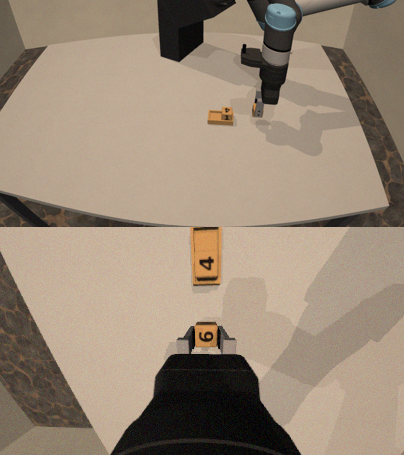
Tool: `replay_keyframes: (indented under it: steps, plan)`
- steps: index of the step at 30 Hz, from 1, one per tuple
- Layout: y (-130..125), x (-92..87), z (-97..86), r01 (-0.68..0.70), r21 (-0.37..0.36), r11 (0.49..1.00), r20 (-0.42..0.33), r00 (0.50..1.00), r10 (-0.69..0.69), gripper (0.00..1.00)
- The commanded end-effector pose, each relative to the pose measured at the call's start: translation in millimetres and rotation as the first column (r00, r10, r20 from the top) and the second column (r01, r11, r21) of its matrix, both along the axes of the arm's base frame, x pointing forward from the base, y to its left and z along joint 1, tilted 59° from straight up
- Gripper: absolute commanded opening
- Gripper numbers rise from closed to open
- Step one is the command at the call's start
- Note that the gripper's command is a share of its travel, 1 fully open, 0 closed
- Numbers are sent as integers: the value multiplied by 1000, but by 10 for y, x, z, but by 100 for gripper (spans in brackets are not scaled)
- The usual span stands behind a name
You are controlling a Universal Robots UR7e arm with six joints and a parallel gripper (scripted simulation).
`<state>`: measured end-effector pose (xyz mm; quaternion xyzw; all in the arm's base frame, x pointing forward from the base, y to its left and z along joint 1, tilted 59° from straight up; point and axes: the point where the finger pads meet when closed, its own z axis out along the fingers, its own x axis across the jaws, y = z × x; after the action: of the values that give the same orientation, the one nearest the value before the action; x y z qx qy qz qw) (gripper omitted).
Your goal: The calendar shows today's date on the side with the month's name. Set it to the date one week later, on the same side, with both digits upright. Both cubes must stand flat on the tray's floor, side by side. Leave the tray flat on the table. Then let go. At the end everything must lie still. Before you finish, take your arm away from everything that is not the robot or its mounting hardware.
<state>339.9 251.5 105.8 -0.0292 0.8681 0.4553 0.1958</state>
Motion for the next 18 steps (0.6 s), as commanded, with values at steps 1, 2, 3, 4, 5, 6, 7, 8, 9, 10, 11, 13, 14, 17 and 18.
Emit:
replay_keyframes:
  steps: [1, 2, 3, 4, 5, 6, 7, 8, 9, 10, 11, 13, 14, 17, 18]
  plan:
    - [-74, -22, 50, -2, 0, 1000, 0, 1000, 2, 57]
    - [-74, -22, 50, -2, 0, 1000, 0, 1000, 2, 57]
    - [-74, -22, 50, -2, 0, 1000, 0, 1000, 2, 57]
    - [-85, -27, 57, -2, 0, 1000, 0, 1000, 2, 57]
    - [-96, -32, 65, -2, 0, 1000, 0, 1000, 2, 57]
    - [-108, -36, 71, -2, 0, 1000, 0, 1000, 2, 57]
    - [-120, -41, 78, -2, 0, 1000, 0, 1000, 2, 57]
    - [-132, -46, 86, -2, 0, 1000, 0, 1000, 2, 57]
    - [-143, -51, 93, -2, 0, 1000, 0, 1000, 2, 57]
    - [-155, -55, 100, -2, 0, 1000, 0, 1000, 2, 57]
    - [-167, -60, 108, -2, 0, 1000, 0, 1000, 2, 57]
    - [-190, -69, 122, -2, 0, 1000, -1, 1000, 2, 57]
    - [-202, -74, 130, -2, 0, 1000, -1, 1000, 2, 57]
    - [-237, -88, 152, -2, -1, 1000, -1, 1000, 2, 57]
    - [-249, -92, 159, -2, -1, 1000, -1, 1000, 2, 57]
